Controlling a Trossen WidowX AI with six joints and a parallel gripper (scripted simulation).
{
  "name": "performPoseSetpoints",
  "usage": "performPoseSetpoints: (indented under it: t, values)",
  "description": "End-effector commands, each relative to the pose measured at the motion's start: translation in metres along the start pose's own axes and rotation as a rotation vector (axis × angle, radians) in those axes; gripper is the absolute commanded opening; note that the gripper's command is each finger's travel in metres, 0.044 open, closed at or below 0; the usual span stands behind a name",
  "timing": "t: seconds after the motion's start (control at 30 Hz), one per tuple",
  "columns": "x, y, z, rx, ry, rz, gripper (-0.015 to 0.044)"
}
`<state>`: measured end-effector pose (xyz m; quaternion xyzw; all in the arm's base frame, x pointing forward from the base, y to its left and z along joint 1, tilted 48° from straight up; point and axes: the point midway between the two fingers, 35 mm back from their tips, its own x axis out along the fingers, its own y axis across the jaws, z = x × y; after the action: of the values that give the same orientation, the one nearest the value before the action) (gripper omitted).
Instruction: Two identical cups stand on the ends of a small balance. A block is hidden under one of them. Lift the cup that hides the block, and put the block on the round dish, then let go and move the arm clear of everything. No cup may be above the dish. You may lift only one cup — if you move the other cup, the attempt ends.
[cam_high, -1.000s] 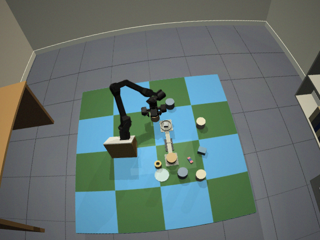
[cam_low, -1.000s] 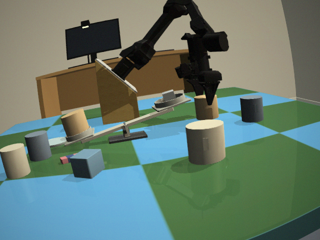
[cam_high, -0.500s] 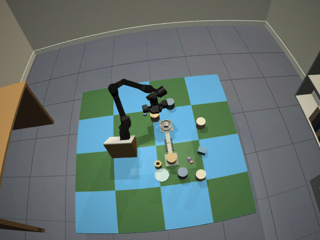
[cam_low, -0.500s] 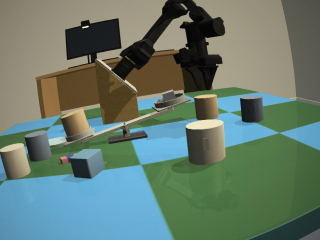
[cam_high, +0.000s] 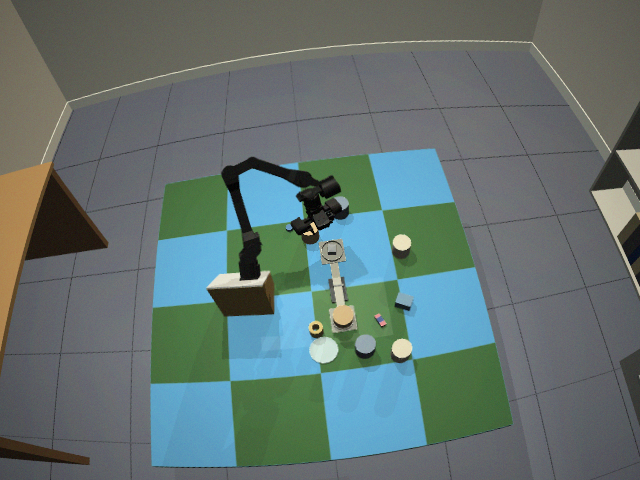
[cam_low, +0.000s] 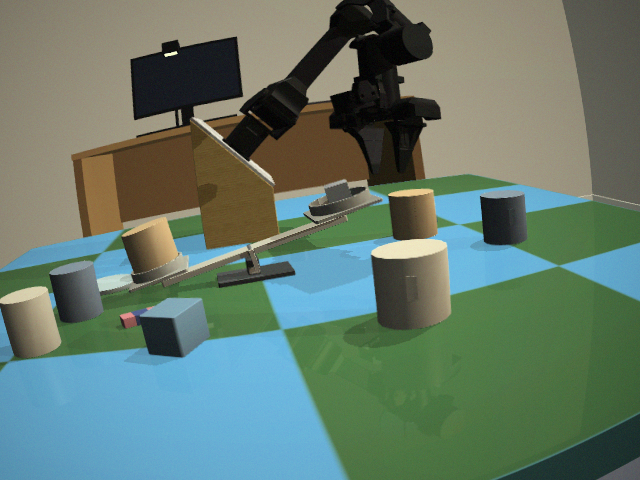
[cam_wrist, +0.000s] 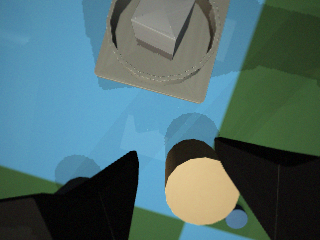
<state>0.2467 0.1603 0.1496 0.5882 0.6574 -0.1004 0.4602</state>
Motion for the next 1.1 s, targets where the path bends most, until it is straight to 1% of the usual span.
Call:
performPoseSetpoints:
  t: [0.0,0.2,0.37,0.5,1.07]
  values:
    - [-0.01,0.003,0.019,0.014,-0.03,0.021,0.026]
    - [-0.011,0.003,0.024,-0.071,-0.031,0.018,0.026]
    - [-0.023,0.008,0.048,-0.031,-0.103,0.075,0.026]
    - [-0.023,0.008,0.05,-0.117,-0.1,0.064,0.026]
    - [-0.021,0.005,0.061,-0.692,-0.06,0.004,0.026]
